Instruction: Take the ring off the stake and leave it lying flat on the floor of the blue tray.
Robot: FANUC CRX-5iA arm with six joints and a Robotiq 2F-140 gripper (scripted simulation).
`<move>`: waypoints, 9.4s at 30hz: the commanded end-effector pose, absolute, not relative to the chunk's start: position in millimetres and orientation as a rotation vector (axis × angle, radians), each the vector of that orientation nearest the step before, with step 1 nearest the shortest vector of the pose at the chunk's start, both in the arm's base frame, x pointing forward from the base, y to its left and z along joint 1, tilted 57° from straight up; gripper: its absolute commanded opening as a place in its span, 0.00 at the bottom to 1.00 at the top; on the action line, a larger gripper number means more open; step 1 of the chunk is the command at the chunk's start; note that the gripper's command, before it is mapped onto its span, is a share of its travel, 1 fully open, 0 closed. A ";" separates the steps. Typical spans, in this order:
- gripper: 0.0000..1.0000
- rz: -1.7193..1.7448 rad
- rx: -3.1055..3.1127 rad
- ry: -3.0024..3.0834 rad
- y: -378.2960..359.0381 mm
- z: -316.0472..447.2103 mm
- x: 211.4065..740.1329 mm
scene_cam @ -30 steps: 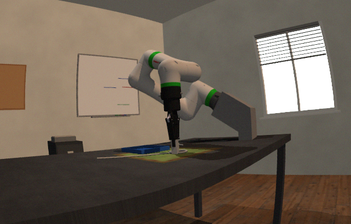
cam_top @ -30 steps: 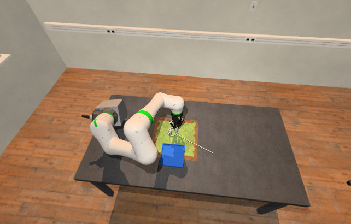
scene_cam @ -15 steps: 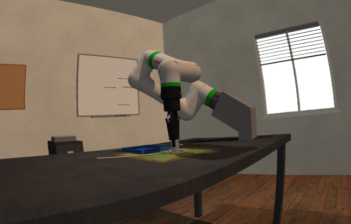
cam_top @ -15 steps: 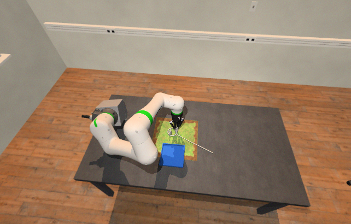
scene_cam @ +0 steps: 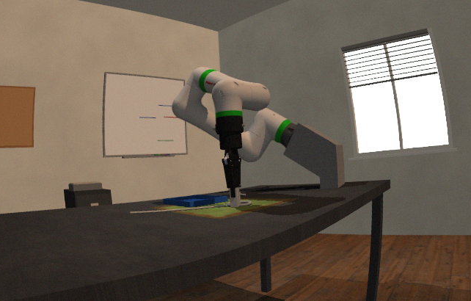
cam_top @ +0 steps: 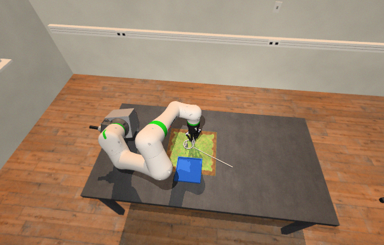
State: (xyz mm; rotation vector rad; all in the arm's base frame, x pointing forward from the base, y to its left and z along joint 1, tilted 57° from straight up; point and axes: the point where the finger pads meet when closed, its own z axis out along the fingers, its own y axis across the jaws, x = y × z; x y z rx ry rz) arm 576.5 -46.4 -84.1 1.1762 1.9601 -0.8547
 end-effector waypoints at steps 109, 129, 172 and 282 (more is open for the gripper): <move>0.10 -0.550 1.249 2.199 -30.7 -50.1 566.9; 0.10 -0.550 1.249 2.199 -34.7 -41.2 561.9; 0.10 -0.551 1.248 2.198 -37.4 -24.2 557.9; 0.10 -0.855 1.174 1.958 -124.3 136.4 576.6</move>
